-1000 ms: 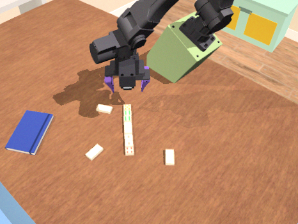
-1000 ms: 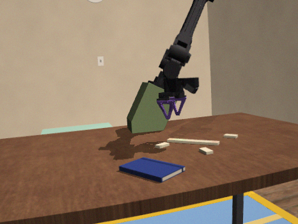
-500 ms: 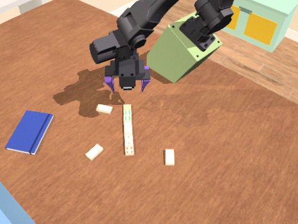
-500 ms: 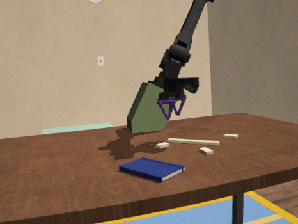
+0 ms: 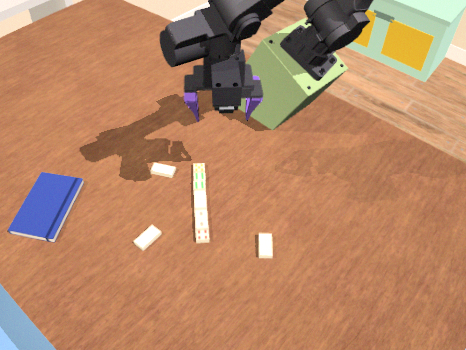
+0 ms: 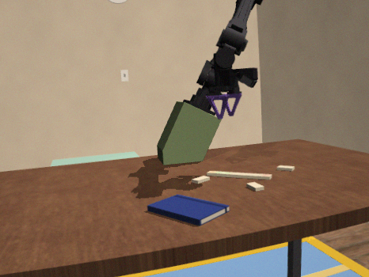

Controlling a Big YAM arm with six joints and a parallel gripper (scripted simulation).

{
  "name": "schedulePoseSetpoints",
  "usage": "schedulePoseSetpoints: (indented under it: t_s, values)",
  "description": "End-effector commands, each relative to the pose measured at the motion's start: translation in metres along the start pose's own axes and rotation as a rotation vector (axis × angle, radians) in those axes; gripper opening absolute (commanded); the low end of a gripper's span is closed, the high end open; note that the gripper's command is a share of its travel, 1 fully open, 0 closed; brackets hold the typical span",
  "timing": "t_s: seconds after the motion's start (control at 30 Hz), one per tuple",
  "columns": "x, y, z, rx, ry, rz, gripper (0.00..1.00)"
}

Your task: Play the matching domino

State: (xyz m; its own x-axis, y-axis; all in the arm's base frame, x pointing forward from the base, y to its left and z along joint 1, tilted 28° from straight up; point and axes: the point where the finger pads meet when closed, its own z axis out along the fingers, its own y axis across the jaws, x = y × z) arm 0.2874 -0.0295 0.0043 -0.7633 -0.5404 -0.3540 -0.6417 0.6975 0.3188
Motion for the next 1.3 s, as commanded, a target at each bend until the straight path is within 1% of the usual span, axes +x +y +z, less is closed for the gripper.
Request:
schedulePoseSetpoints:
  t_s: [0.0,0.03,0.33,0.57,0.6,1.27]
  values:
    - [-0.005,-0.014,-0.009,0.016,-0.009,-0.001,0.93]
    - [-0.002,-0.003,-0.005,0.007,-0.004,-0.001,0.93]
    - [-0.015,-0.012,-0.039,0.012,-0.006,-0.001,0.93]
    - [-0.015,-0.012,-0.039,0.012,-0.006,-0.001,0.93]
    - [-0.005,0.002,-0.023,-0.027,0.015,0.019,0.93]
    - [-0.005,0.002,-0.023,-0.026,0.014,0.018,0.93]
